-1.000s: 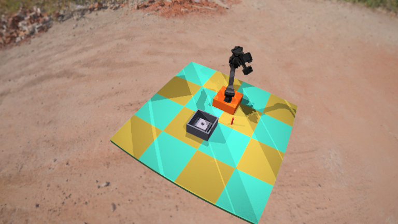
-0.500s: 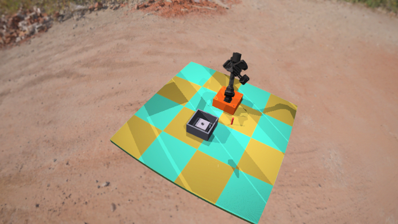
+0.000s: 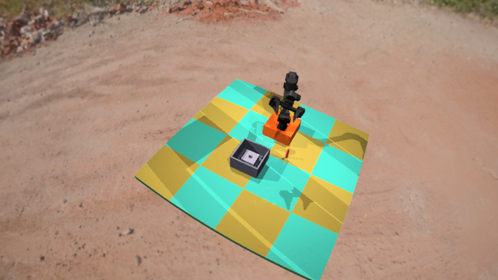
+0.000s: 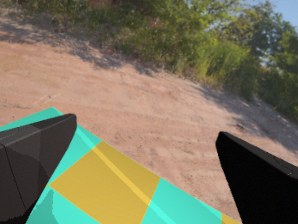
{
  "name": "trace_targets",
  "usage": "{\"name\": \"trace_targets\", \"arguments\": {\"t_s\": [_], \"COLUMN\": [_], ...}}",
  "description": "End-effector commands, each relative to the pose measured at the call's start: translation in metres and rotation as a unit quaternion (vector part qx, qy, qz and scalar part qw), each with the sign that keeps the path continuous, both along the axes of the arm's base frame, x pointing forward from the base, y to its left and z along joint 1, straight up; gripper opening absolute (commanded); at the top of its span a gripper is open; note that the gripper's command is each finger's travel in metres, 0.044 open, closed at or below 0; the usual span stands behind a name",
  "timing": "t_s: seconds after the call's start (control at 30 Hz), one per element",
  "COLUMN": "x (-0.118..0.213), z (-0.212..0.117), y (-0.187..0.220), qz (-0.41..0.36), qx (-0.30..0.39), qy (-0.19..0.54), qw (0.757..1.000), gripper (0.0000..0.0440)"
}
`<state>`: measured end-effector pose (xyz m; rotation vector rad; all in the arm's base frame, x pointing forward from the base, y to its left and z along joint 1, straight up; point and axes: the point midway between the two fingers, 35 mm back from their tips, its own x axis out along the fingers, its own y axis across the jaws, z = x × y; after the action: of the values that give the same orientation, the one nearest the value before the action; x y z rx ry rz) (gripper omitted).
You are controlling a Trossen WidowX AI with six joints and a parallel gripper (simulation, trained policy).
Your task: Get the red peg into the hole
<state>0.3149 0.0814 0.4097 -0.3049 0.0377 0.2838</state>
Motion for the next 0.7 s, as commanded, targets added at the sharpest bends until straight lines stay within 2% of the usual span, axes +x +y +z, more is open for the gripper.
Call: {"name": "trace_targets", "arguments": {"t_s": [0.0,0.33,0.67], "x": [0.004,-0.002,-0.023], "z": [-0.035,-0.101,-0.162], "y": [-0.003,-0.005,-0.006], "qz": [-0.018,-0.063,-0.126], "qx": [0.024,0.080,0.126], "qy": [0.074,0.228,0.371], "qw": [0.997,0.968,0.912], "gripper": [0.0440,0.0440,0.0440]}}
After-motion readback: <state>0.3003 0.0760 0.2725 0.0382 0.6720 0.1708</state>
